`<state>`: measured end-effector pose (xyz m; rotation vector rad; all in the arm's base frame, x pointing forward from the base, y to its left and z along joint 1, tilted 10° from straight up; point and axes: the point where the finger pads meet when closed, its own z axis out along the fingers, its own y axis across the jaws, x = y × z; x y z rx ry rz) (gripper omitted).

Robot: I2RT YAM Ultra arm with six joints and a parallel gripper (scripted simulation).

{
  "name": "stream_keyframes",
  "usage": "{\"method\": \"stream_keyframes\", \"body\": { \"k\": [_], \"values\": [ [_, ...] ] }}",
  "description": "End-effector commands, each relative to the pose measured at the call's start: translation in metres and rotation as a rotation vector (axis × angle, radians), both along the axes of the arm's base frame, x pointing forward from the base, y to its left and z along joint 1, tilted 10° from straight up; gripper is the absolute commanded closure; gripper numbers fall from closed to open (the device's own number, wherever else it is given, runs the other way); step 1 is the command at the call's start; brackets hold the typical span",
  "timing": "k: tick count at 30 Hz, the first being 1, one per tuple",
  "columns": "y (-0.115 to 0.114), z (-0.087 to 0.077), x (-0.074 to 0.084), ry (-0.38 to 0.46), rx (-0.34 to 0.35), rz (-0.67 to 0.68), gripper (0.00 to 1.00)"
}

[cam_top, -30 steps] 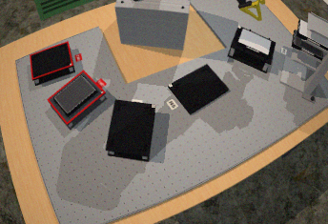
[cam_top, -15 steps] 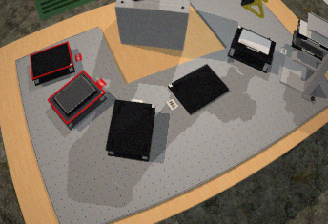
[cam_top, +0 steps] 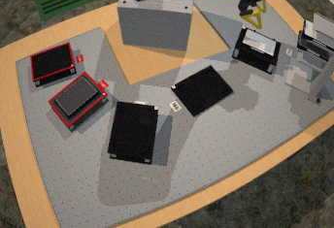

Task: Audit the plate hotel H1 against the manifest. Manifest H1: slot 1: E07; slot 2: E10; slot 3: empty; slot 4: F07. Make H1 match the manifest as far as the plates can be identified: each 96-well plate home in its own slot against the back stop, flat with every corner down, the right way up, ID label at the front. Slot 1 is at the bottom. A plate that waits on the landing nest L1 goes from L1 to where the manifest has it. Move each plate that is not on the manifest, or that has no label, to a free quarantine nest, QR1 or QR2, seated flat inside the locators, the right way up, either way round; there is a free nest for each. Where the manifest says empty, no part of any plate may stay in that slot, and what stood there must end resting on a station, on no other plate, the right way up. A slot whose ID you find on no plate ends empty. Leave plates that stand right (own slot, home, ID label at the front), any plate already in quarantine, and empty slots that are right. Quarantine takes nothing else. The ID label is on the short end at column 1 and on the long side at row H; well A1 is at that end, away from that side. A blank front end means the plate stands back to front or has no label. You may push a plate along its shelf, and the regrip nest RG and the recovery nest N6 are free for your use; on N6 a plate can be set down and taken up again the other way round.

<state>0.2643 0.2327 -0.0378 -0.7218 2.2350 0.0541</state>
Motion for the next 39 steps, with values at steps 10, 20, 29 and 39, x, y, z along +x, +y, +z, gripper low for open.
{"method": "stream_keyframes", "body": {
  "k": [10, 20, 29, 39],
  "values": [
    [0.007, -0.016, 0.008, -0.043, 0.045, 0.017, 0.0],
    [0.012, -0.004, 0.011, -0.067, 0.071, 0.017, 0.0],
    [0.013, -0.003, 0.012, -0.068, 0.072, 0.017, 0.0],
    [0.013, -0.003, 0.011, -0.068, 0.072, 0.017, 0.0]
  ]
}}
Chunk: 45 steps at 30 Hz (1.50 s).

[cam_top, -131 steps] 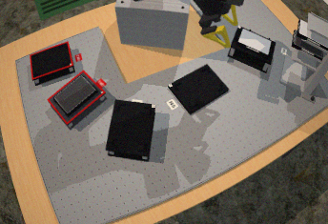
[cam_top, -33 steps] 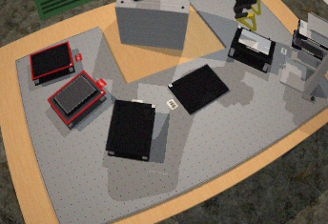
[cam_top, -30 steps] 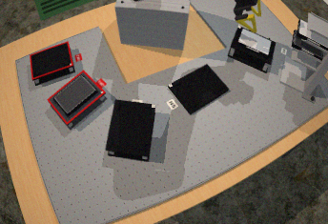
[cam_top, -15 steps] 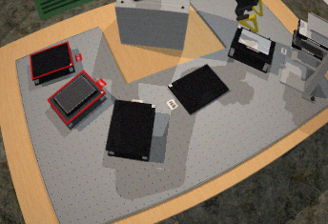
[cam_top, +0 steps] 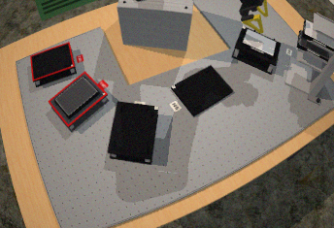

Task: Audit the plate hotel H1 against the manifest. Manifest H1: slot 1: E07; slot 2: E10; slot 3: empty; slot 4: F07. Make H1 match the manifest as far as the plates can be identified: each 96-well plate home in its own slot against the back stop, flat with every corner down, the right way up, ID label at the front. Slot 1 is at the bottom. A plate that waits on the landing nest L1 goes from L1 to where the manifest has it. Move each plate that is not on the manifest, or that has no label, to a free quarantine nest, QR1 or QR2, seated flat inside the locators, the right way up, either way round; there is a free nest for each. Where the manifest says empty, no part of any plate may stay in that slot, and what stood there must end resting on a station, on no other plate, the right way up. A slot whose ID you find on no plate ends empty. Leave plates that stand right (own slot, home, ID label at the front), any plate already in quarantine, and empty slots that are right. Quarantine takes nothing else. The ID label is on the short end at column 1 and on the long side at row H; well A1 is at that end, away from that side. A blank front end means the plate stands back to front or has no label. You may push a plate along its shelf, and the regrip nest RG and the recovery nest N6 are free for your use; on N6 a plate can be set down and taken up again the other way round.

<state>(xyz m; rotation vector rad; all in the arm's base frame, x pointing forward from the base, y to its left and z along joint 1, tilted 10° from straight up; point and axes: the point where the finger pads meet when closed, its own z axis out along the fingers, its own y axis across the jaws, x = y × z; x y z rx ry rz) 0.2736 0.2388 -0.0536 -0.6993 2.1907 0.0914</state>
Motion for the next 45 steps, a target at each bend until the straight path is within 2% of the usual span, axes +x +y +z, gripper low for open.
{"method": "stream_keyframes", "body": {
  "k": [1, 41, 42, 45],
  "values": [
    [0.007, 0.012, 0.002, -0.032, 0.028, 0.012, 0.0],
    [0.007, 0.012, 0.002, -0.032, 0.028, 0.012, 0.0],
    [0.0, -0.003, 0.0, -0.007, 0.001, 0.007, 0.0],
    [0.002, -0.01, 0.007, -0.014, 0.014, 0.002, 0.0]
  ]
}}
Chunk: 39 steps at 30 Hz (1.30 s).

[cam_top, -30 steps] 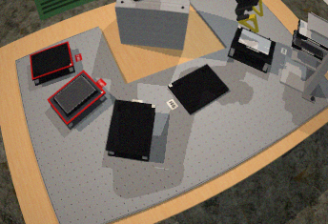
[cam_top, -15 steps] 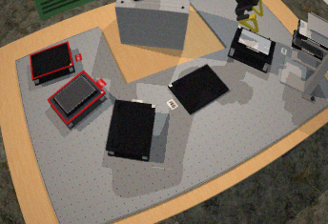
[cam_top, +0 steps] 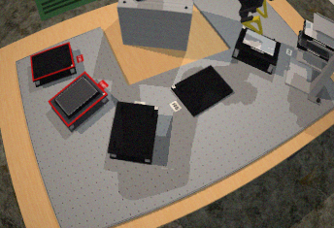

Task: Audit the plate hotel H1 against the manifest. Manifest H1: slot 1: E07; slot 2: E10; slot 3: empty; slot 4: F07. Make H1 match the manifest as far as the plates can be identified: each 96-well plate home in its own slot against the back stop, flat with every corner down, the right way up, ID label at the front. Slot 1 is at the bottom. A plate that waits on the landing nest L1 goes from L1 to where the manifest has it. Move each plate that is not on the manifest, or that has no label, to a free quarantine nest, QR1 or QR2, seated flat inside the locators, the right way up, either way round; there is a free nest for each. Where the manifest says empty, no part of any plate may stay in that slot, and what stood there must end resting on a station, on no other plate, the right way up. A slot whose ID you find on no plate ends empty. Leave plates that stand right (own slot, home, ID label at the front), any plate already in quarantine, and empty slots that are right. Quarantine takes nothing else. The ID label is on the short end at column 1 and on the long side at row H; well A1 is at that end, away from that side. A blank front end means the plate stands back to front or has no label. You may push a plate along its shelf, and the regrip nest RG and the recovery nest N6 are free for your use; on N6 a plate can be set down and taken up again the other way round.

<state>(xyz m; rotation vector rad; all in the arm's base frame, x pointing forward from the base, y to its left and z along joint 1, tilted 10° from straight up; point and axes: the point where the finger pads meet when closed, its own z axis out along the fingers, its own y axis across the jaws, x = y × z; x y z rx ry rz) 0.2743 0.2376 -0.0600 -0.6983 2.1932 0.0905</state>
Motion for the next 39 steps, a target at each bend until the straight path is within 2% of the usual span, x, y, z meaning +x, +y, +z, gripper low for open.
{"method": "stream_keyframes", "body": {
  "k": [1, 5, 10, 13, 18, 19, 20, 39],
  "values": [
    [0.005, -0.005, 0.009, -0.022, 0.021, 0.004, 0.0],
    [0.006, -0.011, 0.011, -0.025, 0.025, 0.004, 0.0],
    [0.004, -0.026, 0.013, -0.025, 0.024, 0.004, 0.0],
    [0.008, -0.016, 0.01, -0.04, 0.038, 0.016, 0.0],
    [0.008, -0.016, 0.01, -0.041, 0.037, 0.015, 0.0],
    [-0.004, -0.031, -0.001, -0.008, -0.003, 0.017, 0.0],
    [-0.006, -0.035, -0.005, -0.001, -0.011, 0.018, 0.0],
    [-0.017, -0.047, -0.016, 0.0, -0.006, 0.007, 0.0]
  ]
}}
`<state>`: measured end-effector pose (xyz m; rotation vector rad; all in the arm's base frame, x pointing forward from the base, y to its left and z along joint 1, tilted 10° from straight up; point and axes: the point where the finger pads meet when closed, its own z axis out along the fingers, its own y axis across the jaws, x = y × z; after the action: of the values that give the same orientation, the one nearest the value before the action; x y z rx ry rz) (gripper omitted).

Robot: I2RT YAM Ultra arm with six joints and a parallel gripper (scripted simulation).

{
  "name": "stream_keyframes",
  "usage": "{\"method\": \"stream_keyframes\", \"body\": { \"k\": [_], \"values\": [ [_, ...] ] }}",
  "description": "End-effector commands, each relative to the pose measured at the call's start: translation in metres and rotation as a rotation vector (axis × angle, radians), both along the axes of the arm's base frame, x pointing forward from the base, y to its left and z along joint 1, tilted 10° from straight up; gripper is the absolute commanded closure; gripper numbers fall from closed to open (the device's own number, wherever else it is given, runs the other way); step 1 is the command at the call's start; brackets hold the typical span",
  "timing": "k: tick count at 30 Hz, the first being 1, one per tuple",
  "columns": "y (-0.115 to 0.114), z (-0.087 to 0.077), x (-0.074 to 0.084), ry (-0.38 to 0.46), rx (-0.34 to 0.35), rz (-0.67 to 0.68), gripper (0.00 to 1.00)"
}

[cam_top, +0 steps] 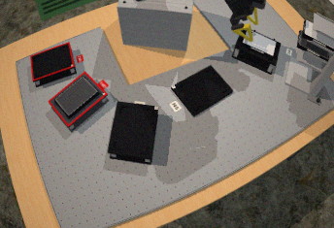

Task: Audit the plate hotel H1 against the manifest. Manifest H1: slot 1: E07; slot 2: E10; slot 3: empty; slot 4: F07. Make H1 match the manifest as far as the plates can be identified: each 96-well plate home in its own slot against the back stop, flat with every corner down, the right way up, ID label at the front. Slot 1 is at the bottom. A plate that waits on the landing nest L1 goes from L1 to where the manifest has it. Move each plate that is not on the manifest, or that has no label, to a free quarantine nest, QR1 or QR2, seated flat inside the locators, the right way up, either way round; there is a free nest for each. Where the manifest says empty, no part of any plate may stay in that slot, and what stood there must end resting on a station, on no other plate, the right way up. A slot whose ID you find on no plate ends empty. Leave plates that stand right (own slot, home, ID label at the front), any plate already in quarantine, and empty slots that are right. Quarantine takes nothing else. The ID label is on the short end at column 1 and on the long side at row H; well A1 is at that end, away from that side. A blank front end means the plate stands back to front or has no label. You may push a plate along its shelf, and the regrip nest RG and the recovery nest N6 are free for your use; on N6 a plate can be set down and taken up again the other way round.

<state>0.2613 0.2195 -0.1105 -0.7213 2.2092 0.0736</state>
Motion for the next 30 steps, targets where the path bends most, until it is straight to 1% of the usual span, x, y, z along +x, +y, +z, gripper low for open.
{"method": "stream_keyframes", "body": {
  "k": [1, 2, 15, 17, 18, 19, 22, 24, 30],
  "values": [
    [0.011, 0.015, 0.007, -0.045, 0.057, -0.003, 0.0],
    [0.001, 0.002, -0.003, -0.017, 0.021, -0.002, 0.0],
    [-0.009, -0.009, -0.014, -0.014, 0.017, 0.0, 0.0],
    [-0.009, -0.009, -0.014, -0.014, 0.017, 0.0, 0.0],
    [0.004, 0.001, 0.0, -0.049, 0.063, -0.007, 0.0],
    [0.002, -0.006, -0.002, -0.04, 0.052, -0.008, 0.0],
    [-0.002, -0.01, -0.003, -0.034, 0.046, -0.009, 0.0],
    [-0.001, -0.011, -0.001, -0.039, 0.051, -0.01, 0.0],
    [-0.002, -0.018, -0.002, -0.038, 0.05, -0.006, 0.0]
  ]
}}
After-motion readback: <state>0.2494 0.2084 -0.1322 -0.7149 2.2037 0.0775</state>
